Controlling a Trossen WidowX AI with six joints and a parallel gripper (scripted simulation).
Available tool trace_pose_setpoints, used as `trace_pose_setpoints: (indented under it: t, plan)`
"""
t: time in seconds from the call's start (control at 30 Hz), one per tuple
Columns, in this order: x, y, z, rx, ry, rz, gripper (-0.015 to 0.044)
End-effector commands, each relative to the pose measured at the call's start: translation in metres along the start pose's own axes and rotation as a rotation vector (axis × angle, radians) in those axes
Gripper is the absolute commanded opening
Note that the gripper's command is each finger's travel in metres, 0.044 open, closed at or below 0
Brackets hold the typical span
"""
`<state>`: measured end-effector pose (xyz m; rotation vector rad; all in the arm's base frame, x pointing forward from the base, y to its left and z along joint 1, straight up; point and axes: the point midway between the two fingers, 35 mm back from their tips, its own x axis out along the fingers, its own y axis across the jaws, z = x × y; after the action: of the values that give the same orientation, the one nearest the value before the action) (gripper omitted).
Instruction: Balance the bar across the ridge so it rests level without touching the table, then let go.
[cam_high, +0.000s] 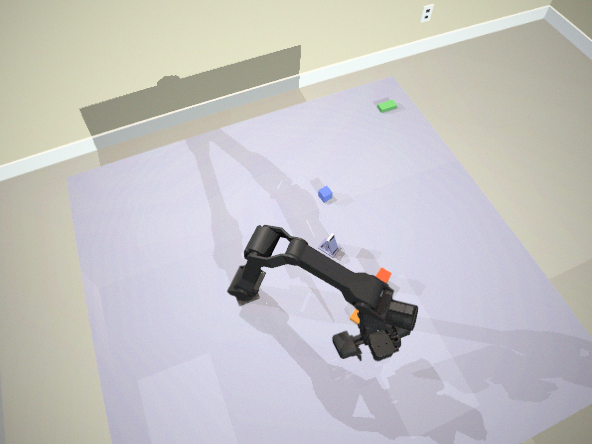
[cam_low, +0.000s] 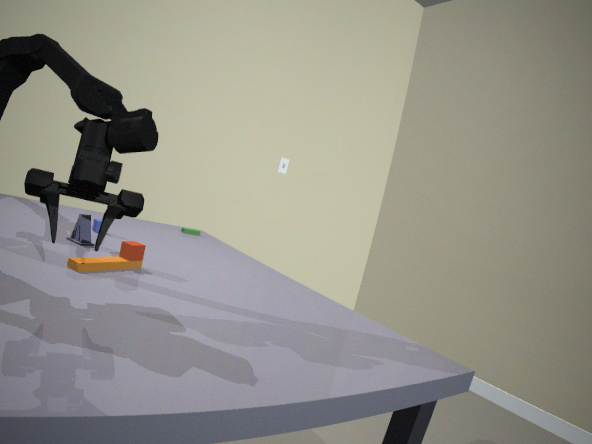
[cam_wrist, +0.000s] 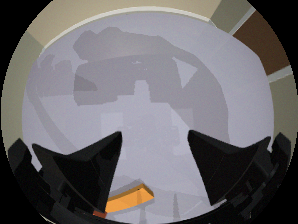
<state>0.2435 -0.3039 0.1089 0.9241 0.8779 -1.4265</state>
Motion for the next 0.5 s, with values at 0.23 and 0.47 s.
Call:
trace_pose_setpoints:
  t: [0.23,0.47]
  plan:
    - [-0.021,0.025,-0.027,0.241,0.112,0.021,0.0315]
    - [-0.037,0.038,-0.045,0.394,0.183,0.009,0.0315]
